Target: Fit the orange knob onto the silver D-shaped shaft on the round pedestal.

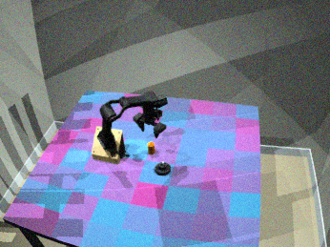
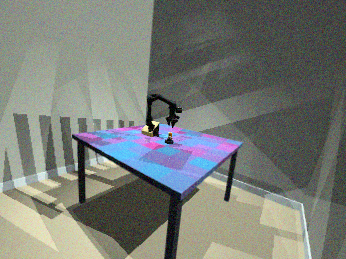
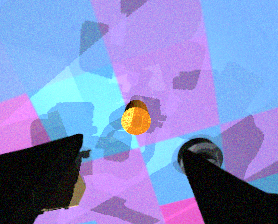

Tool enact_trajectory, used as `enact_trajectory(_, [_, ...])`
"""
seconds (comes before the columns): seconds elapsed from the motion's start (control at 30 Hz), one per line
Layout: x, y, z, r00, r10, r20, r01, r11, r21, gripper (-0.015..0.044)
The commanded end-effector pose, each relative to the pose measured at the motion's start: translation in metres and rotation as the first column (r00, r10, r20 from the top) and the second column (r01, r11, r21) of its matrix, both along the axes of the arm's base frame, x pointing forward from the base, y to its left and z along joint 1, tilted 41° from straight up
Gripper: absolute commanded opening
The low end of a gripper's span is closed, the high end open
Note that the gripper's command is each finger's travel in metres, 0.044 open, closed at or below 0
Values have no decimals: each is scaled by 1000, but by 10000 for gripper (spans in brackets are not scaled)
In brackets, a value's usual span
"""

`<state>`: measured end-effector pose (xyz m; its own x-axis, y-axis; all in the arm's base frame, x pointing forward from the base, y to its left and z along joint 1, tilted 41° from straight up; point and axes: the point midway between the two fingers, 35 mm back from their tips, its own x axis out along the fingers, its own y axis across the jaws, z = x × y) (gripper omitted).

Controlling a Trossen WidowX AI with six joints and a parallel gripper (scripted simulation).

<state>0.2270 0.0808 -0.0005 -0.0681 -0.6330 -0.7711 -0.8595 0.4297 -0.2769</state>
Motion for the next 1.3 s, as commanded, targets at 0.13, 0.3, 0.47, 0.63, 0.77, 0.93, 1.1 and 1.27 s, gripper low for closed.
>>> enact_trajectory(0.13, [1, 0, 0, 982, 145, -118, -145, 989, 11, 440])
enact_trajectory(0.3, [0, -15, -19, 977, 165, -134, -165, 986, 15, 440])
enact_trajectory(0.47, [-2, -23, -27, 974, 175, -141, -174, 985, 16, 440])
enact_trajectory(0.63, [-3, -33, -38, 975, 174, -141, -174, 985, 16, 440])
enact_trajectory(0.77, [-2, -34, -40, 974, 175, -141, -174, 985, 16, 440])
enact_trajectory(0.93, [-2, -39, -47, 974, 175, -141, -174, 985, 16, 440])
enact_trajectory(1.1, [-2, -44, -53, 974, 175, -141, -174, 985, 16, 440])
enact_trajectory(1.27, [-2, -49, -60, 974, 175, -141, -174, 985, 16, 440])
